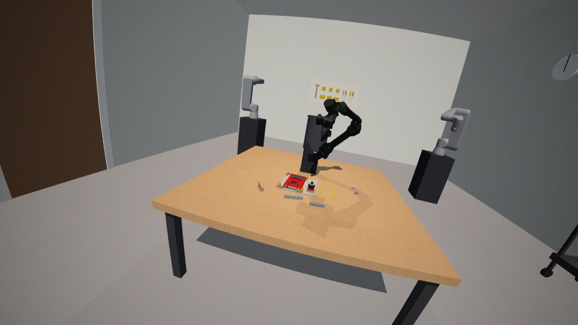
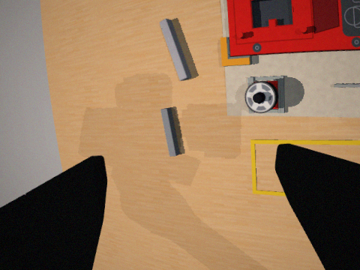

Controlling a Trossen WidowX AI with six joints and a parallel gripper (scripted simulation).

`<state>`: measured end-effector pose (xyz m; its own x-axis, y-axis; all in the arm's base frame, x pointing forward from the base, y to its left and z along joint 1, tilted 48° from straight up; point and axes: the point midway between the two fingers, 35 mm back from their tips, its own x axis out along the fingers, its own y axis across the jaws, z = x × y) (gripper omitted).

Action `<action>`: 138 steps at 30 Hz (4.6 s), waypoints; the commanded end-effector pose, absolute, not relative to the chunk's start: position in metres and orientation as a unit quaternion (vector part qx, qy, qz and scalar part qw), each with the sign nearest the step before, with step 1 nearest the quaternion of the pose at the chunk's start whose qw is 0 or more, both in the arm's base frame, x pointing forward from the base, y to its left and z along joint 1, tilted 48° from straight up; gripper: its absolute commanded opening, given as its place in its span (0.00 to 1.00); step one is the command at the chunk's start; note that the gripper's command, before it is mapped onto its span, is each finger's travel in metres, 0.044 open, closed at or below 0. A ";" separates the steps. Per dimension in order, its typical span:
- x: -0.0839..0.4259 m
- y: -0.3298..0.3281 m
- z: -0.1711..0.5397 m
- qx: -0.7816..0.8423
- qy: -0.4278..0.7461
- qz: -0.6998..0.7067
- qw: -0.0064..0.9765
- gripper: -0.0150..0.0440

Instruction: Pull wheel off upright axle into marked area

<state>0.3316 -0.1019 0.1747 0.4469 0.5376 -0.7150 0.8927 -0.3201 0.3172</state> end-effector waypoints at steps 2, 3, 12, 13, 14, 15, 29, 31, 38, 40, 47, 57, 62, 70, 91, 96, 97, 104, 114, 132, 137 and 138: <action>0.360 -0.051 0.129 0.723 0.561 -0.241 0.325 0.76; 0.364 -0.039 0.120 0.711 0.580 -0.240 0.319 0.76; 0.373 0.055 0.042 0.607 0.708 -0.237 0.271 0.76; 0.373 0.055 0.042 0.607 0.708 -0.237 0.271 0.76; 0.373 0.055 0.042 0.607 0.708 -0.237 0.271 0.76; 0.372 0.054 0.040 0.607 0.708 -0.237 0.271 0.76; 0.363 0.088 0.001 0.607 0.708 -0.237 0.271 0.76; 0.360 0.097 -0.008 0.607 0.708 -0.237 0.271 0.76; 0.357 0.102 -0.011 0.602 0.712 -0.238 0.271 0.67; 0.357 0.102 -0.011 0.602 0.712 -0.238 0.271 0.62; 0.357 0.102 -0.011 0.602 0.712 -0.238 0.271 0.54; 0.357 0.100 -0.010 0.602 0.712 -0.238 0.271 0.25; 0.357 0.099 -0.009 0.603 0.712 -0.238 0.271 0.25; 0.358 0.097 -0.007 0.603 0.712 -0.238 0.271 0.25; 0.359 0.092 -0.002 0.604 0.711 -0.238 0.271 0.25; 0.359 0.091 -0.001 0.604 0.711 -0.238 0.271 0.25; 0.359 0.090 -0.001 0.604 0.711 -0.238 0.271 0.25; 0.359 0.089 0.000 0.604 0.710 -0.238 0.271 0.25; 0.360 0.086 0.003 0.605 0.710 -0.237 0.271 0.25; 0.361 0.082 0.007 0.606 0.710 -0.237 0.271 0.25; 0.361 0.081 0.008 0.606 0.709 -0.237 0.271 0.25; 0.361 0.080 0.008 0.606 0.709 -0.237 0.271 0.25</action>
